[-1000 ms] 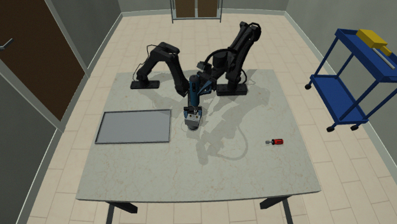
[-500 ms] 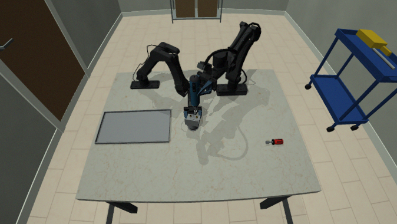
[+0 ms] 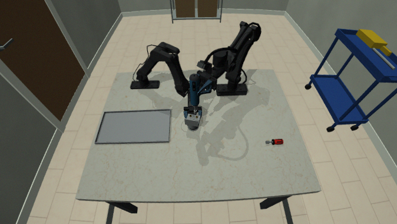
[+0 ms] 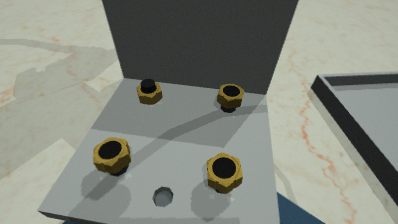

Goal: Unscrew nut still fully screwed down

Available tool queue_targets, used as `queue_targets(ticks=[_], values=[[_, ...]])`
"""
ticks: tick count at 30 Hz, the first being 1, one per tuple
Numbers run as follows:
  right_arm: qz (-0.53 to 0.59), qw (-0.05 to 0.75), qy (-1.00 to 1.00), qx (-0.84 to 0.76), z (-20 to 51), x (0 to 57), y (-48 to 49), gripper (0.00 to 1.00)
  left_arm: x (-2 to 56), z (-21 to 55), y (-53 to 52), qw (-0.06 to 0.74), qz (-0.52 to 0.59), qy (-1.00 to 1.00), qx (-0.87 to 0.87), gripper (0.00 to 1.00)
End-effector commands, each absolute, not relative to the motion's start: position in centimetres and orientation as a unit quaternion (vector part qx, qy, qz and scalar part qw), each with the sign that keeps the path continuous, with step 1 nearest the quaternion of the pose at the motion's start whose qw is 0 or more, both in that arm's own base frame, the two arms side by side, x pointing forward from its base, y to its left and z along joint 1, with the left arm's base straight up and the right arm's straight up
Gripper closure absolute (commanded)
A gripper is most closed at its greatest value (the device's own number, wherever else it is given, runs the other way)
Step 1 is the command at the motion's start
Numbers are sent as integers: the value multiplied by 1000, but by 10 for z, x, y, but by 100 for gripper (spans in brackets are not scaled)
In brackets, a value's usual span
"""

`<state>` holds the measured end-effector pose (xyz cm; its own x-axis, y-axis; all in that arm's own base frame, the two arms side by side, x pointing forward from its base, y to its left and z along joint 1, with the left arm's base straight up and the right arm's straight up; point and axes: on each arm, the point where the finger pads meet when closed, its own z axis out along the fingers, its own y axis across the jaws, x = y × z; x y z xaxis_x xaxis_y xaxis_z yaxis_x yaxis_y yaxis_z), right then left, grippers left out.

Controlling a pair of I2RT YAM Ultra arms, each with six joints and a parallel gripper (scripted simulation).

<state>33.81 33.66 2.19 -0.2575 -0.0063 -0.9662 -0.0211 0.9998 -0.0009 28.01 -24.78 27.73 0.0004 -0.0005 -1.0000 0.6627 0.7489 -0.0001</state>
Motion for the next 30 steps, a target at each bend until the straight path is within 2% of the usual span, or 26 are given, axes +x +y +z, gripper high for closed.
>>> queue_targets(ticks=[1, 30], values=[[20, 618, 786, 6, 36, 345, 344, 41, 283, 332, -249, 712, -267, 607, 232, 58], [20, 618, 786, 6, 36, 345, 344, 41, 278, 336, -247, 714, -269, 603, 232, 58]])
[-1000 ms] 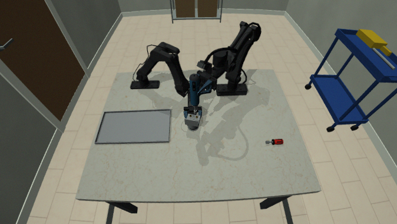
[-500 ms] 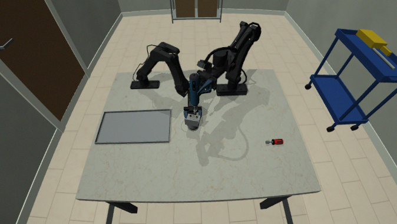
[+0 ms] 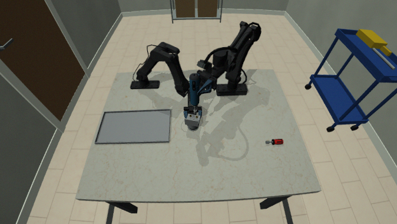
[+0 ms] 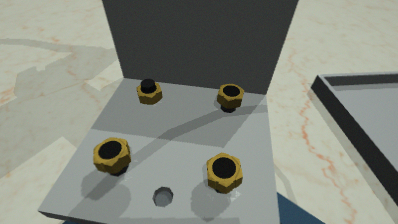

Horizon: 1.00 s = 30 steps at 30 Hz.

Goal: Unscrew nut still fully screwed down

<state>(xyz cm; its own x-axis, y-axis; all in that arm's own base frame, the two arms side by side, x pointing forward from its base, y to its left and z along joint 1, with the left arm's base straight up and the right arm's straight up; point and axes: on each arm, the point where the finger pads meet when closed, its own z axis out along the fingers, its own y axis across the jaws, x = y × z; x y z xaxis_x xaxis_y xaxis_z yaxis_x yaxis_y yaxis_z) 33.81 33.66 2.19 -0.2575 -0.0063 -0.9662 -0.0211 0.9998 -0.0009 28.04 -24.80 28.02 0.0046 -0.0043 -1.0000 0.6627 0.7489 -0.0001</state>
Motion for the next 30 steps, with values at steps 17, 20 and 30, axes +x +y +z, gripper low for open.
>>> queue_targets(ticks=[17, 20, 30], values=[[20, 618, 786, 6, 36, 345, 344, 41, 276, 337, -246, 715, -271, 602, 232, 58], [20, 618, 786, 6, 36, 345, 344, 41, 276, 337, -246, 714, -271, 602, 232, 58], [20, 618, 786, 6, 36, 345, 344, 41, 276, 336, -246, 714, -271, 603, 233, 58]])
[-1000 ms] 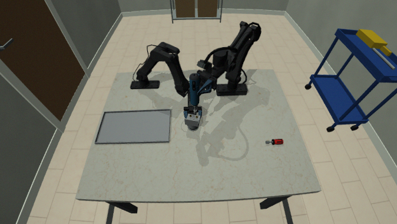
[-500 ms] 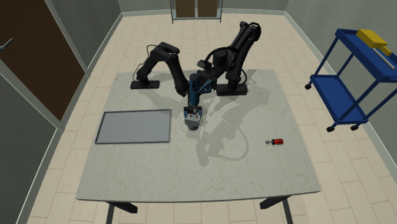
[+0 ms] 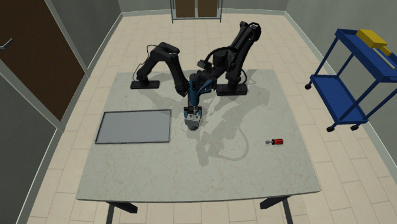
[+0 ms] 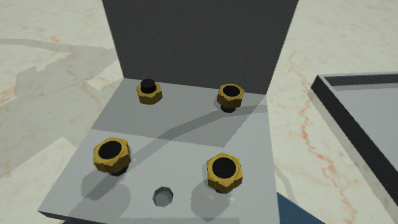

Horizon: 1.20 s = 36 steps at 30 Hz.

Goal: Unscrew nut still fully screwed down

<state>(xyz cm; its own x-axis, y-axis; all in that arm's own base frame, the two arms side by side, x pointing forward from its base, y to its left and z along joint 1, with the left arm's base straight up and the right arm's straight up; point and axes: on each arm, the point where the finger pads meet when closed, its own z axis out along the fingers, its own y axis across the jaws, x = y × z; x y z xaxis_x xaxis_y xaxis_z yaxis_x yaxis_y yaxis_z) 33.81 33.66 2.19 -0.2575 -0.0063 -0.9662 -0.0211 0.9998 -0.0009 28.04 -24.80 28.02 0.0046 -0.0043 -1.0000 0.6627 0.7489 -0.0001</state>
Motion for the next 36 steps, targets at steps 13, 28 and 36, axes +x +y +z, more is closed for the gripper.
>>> queue_targets(ticks=[13, 28, 36], values=[[20, 618, 786, 6, 36, 345, 344, 41, 275, 334, -247, 712, -271, 604, 234, 58], [20, 618, 786, 6, 36, 345, 344, 41, 274, 332, -247, 710, -271, 606, 235, 58], [20, 618, 786, 6, 36, 345, 344, 41, 274, 332, -248, 709, -271, 606, 236, 58]])
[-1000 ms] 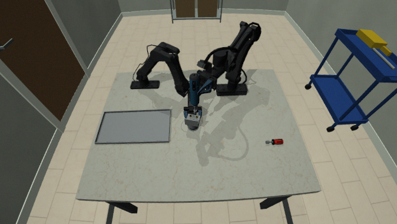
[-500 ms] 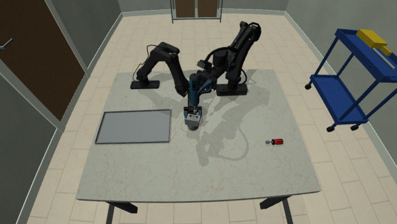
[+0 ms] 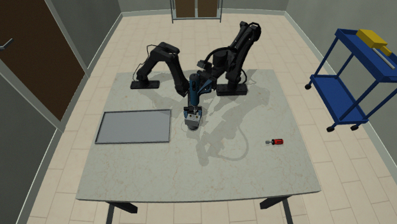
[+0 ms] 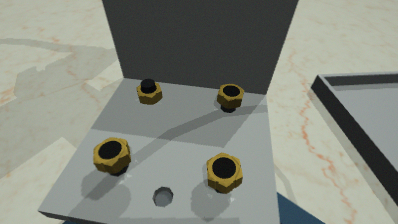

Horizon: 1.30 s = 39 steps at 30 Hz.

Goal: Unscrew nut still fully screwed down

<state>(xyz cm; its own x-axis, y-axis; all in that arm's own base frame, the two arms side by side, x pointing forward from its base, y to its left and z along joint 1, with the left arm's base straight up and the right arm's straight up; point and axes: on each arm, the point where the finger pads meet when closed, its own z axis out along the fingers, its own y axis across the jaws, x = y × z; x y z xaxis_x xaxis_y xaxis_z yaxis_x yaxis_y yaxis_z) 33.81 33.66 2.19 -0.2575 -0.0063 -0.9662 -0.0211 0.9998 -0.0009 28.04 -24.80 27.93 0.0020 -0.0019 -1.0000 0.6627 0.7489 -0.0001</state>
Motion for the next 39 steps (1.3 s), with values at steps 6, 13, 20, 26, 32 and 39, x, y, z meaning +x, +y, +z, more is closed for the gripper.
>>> queue_targets(ticks=[6, 13, 20, 26, 32, 39], values=[[20, 618, 786, 6, 36, 345, 344, 41, 273, 331, -248, 709, -271, 607, 236, 58], [20, 618, 786, 6, 36, 345, 344, 41, 273, 331, -248, 709, -271, 607, 236, 58], [20, 618, 786, 6, 36, 345, 344, 41, 273, 330, -248, 708, -271, 608, 237, 58], [20, 618, 786, 6, 36, 345, 344, 41, 273, 329, -248, 708, -271, 608, 237, 58], [20, 618, 786, 6, 36, 345, 344, 41, 273, 329, -248, 707, -271, 608, 237, 58], [20, 618, 786, 6, 36, 345, 344, 41, 273, 328, -248, 707, -270, 609, 237, 58]])
